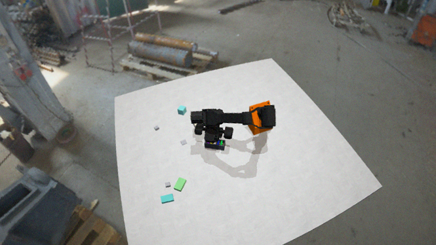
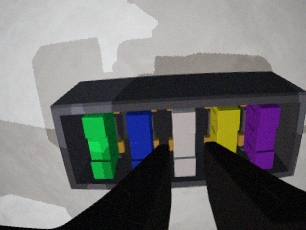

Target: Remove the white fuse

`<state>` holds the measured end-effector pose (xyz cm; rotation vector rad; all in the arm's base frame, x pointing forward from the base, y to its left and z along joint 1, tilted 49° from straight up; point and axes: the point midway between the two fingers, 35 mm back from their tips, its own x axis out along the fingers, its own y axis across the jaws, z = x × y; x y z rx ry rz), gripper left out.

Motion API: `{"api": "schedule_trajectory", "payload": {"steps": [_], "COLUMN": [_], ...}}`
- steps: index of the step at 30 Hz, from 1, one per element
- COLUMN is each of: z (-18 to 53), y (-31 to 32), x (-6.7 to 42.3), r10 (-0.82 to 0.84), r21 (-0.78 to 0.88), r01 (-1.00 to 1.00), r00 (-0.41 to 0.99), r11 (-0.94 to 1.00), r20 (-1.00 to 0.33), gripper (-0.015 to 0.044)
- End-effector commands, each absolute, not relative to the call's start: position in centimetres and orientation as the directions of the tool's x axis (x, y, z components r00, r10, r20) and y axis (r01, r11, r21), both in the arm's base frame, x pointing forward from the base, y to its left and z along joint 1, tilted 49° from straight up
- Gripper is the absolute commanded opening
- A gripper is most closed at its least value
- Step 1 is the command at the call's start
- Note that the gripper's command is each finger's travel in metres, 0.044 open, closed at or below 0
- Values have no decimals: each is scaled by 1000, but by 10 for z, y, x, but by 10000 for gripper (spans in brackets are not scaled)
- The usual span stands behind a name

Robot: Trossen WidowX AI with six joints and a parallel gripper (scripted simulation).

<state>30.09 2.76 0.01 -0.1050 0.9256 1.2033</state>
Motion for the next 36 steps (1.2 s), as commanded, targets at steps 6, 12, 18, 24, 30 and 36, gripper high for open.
{"api": "schedule_trajectory", "payload": {"steps": [6, 12, 18, 24, 30, 36], "z": [-3, -6, -7, -7, -7, -5], "y": [31, 35, 35, 35, 35, 34], "x": [301, 301, 301, 301, 301, 301], "r10": [752, 752, 750, 750, 750, 750], "r21": [392, 392, 389, 389, 389, 389], "r01": [-828, -828, -830, -830, -830, -829], "r00": [54, 54, 54, 54, 54, 54], "r11": [402, 402, 401, 401, 401, 401], "r20": [-657, -657, -659, -659, -659, -659], "gripper": [64, 64, 57, 17, 0, 0]}}
